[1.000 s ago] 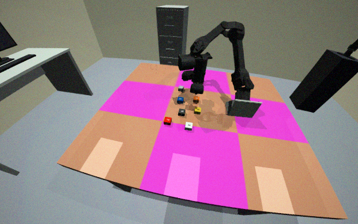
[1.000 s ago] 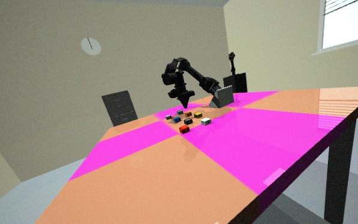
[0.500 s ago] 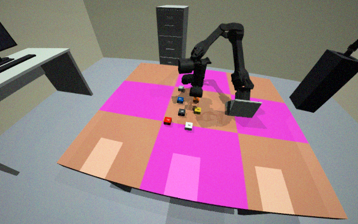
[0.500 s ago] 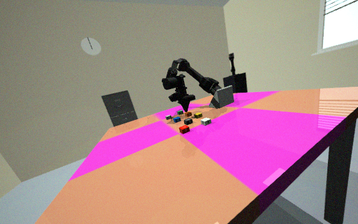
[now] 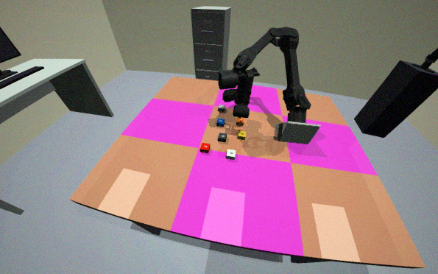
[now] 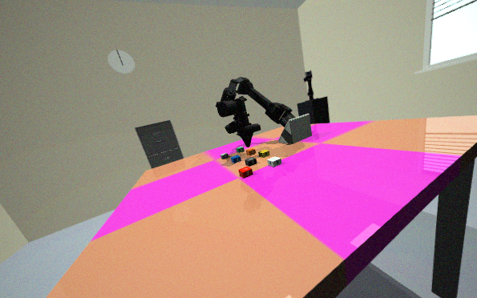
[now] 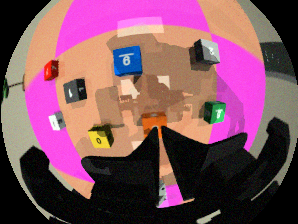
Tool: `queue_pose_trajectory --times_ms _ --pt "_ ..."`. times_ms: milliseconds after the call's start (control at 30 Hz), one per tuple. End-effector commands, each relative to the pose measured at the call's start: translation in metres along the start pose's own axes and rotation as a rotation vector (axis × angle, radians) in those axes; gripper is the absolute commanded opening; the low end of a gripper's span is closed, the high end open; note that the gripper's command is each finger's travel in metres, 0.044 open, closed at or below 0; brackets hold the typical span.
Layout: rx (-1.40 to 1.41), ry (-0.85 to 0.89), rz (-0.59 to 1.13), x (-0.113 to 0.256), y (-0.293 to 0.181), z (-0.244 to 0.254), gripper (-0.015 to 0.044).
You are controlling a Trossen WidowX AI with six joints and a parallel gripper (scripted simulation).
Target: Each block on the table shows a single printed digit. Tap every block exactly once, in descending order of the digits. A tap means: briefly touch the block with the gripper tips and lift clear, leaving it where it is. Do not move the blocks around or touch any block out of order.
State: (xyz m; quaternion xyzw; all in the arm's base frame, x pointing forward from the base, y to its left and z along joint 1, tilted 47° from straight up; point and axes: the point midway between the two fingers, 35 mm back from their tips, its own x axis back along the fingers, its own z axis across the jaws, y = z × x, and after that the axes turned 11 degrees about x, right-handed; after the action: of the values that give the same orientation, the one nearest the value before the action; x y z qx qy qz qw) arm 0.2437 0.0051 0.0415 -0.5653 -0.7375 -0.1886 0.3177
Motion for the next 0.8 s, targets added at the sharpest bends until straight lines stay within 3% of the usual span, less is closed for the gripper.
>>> queue_pose_trajectory --times_ms 0,67,267,467,767 --pt "-0.01 0.004 -0.002 0.011 0.0 -0.001 0.002" --pt "-0.009 0.006 -0.003 0.019 0.002 0.0 0.002" --pt "-0.009 0.007 -0.002 0.09 0.001 0.0 0.002" --pt "-0.009 0.007 -0.002 0.094 0.008 0.003 0.002" --pt "-0.013 0.012 -0.006 0.111 0.097 0.069 0.002"
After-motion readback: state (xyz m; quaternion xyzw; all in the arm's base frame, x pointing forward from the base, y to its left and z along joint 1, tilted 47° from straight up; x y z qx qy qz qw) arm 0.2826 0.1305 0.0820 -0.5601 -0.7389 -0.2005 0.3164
